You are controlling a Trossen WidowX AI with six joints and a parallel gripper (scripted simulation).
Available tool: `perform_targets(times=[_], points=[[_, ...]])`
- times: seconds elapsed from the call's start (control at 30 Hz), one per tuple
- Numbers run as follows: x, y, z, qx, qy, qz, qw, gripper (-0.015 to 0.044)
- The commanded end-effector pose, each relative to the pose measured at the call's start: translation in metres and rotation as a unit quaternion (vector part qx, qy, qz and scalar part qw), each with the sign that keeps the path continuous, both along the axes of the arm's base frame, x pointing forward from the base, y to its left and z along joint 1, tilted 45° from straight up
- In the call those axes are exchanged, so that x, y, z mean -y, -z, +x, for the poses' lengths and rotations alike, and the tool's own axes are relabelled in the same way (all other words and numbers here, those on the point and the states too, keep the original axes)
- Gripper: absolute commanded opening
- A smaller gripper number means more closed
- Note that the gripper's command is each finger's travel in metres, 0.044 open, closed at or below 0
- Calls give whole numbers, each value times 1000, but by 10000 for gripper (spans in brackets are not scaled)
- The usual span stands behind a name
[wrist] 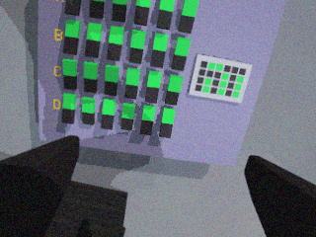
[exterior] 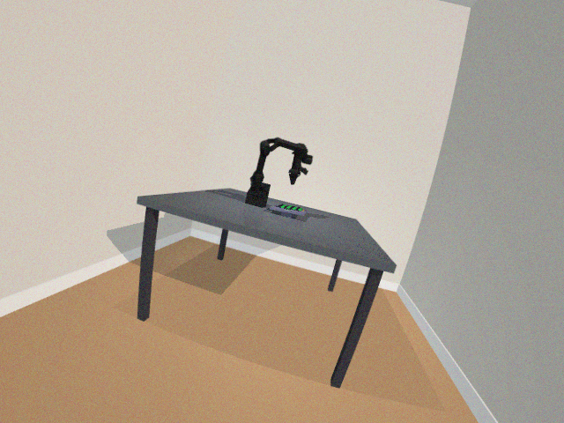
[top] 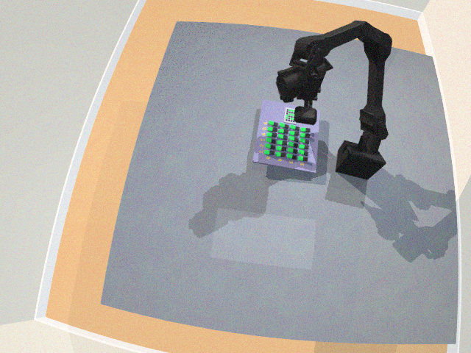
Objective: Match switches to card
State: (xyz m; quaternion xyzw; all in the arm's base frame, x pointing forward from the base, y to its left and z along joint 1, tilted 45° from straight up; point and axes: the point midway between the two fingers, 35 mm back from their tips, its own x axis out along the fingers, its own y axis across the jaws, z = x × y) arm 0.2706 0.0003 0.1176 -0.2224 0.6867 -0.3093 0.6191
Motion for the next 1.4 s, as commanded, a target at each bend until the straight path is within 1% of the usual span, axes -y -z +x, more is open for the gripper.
perform_targets(times=[0.0,0.07,0.17,0.23,0.47,0.6,1.37], points=[[2,2,2,1,0,1,1000,374],[18,14,19,7,-2,4,1000,321],[63,39,52,19,-2,0,1000,242],[86,49,63,23,-1,-6,1000,190],[91,52,64,23,0,-7,1000,6],[114,75,62,15,8,-7,1000,0],[131,91,59,15,8,-8,1000,0]])
